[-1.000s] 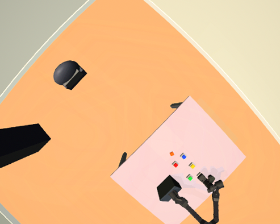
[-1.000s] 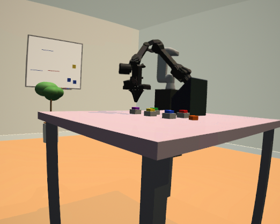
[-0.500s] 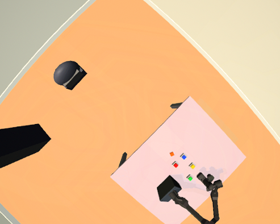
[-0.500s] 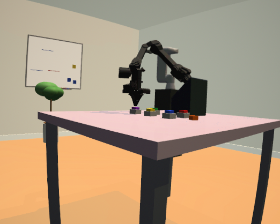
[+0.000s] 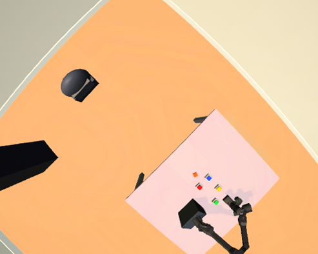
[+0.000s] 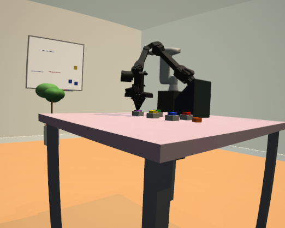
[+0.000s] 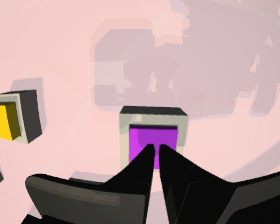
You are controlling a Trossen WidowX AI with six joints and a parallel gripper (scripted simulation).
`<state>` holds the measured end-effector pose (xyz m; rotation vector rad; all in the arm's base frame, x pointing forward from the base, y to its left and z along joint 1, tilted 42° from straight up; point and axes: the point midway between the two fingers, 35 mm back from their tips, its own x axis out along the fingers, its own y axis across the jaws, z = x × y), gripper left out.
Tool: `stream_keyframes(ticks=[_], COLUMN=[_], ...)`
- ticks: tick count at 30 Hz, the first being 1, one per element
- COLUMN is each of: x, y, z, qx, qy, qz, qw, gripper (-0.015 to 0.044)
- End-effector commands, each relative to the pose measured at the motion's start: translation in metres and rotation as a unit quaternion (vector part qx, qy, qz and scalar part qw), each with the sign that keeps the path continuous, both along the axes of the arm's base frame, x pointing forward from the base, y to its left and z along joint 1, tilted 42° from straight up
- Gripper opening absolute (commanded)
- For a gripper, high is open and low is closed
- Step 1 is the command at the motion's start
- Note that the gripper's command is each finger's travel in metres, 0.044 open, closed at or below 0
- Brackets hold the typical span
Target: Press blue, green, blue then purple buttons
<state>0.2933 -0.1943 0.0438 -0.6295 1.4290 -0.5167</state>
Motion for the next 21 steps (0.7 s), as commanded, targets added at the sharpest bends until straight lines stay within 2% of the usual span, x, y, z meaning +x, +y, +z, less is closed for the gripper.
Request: stream_keyframes(ticks=[1, 10, 14, 19, 21], x=[0.000, 0.000, -0.002, -0.003, -0.001], y=[0.000, 0.000, 0.021, 0.023, 0.028], z=[-0.002, -0.002, 0.021, 0.023, 0.019], qx=[0.002, 0.002, 0.003, 0.003, 0.008], qy=[0.004, 0.004, 0.003, 0.003, 0.004], qz=[0.003, 0.003, 0.003, 0.003, 0.006], qw=[1.000, 1.000, 1.000, 1.000, 1.000], gripper=[0.0020, 0.0020, 0.0020, 0.0020, 0.0072])
